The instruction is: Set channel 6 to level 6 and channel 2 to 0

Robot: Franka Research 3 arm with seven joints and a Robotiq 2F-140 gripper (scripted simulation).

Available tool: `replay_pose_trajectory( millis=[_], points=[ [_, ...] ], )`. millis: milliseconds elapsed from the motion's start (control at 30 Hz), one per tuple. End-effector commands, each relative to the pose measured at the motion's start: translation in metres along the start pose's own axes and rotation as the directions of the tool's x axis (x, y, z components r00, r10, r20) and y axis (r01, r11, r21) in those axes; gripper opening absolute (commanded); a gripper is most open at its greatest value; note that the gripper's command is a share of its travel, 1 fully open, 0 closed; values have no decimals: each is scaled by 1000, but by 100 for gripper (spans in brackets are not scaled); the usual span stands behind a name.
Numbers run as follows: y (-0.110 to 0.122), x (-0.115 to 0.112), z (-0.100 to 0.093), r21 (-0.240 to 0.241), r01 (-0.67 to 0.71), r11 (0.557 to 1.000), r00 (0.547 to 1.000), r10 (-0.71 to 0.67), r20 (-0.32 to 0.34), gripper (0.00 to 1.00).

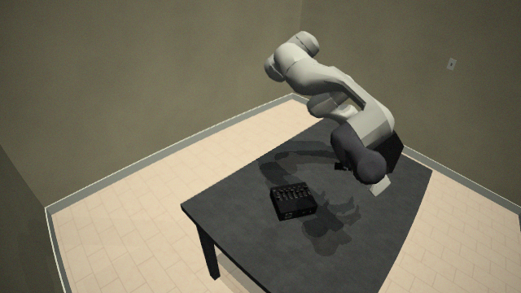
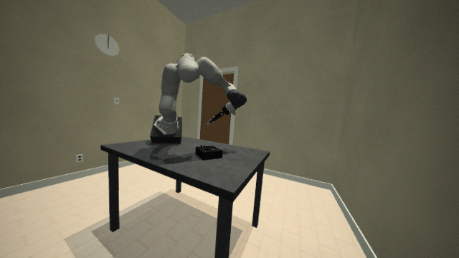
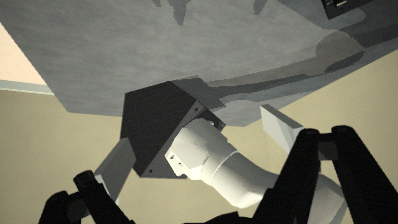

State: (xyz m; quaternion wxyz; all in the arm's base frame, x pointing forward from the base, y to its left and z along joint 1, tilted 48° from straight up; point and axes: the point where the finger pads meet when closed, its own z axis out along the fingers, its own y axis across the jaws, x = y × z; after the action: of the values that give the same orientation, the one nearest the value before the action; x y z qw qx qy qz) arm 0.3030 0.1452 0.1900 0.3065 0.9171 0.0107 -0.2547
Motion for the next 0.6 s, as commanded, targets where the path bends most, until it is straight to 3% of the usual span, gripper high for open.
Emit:
replay_pose_trajectory(
  millis=[0, 100, 200, 267, 367, 400, 467, 567],
  points=[
    [0, 0, 0, 0, 0, 1000, 1000, 0, 0, 100],
    [1, 0, 0, 0, -2, 1000, 1000, 2, -4, 100],
    [15, 5, -2, 0, -31, 1000, 998, 31, -50, 100],
    [36, 11, -5, 3, -73, 997, 990, 73, -119, 100],
    [82, 23, -12, 24, -164, 986, 948, 164, -271, 100],
    [82, 23, -12, 24, -164, 986, 948, 164, -271, 100],
    [118, 30, -17, 52, -231, 972, 891, 232, -389, 100],
    [136, 33, -20, 70, -262, 963, 854, 265, -447, 100]
  ],
)
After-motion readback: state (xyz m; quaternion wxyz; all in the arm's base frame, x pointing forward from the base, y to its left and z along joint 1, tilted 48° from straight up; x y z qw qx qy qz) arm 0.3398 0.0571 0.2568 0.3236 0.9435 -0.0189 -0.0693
